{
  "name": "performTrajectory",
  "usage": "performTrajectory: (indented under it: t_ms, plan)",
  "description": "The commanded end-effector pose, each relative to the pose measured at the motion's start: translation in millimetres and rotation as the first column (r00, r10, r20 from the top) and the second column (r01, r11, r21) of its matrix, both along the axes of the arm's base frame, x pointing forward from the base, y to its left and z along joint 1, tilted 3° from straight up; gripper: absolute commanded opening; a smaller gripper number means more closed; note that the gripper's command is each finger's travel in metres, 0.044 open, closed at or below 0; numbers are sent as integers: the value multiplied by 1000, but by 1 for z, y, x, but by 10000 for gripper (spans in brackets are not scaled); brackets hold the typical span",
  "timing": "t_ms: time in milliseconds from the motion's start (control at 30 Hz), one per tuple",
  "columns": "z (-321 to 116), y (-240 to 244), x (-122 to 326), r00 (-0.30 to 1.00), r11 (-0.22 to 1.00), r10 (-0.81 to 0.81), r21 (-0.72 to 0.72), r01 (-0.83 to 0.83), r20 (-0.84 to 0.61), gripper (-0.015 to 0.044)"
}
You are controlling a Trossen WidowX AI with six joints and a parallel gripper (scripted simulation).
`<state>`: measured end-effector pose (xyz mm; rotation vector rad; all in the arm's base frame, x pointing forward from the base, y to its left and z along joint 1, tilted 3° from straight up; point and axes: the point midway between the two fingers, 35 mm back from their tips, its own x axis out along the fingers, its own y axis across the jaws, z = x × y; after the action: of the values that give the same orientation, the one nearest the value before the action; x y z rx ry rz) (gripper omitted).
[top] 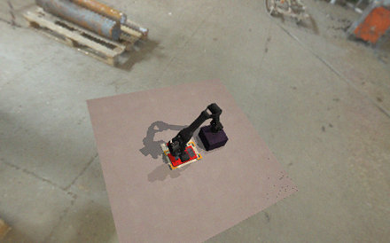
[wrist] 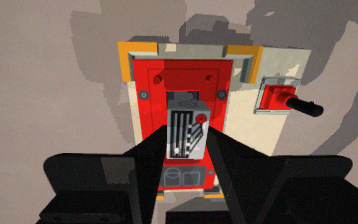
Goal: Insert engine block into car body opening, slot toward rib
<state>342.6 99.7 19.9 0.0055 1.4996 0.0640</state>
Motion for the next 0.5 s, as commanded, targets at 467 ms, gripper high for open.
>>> performTrajectory:
  t_ms: [467]
  plan:
    - [2, 0, 4, 985, 985, 170, -16, -170, 13, 159]
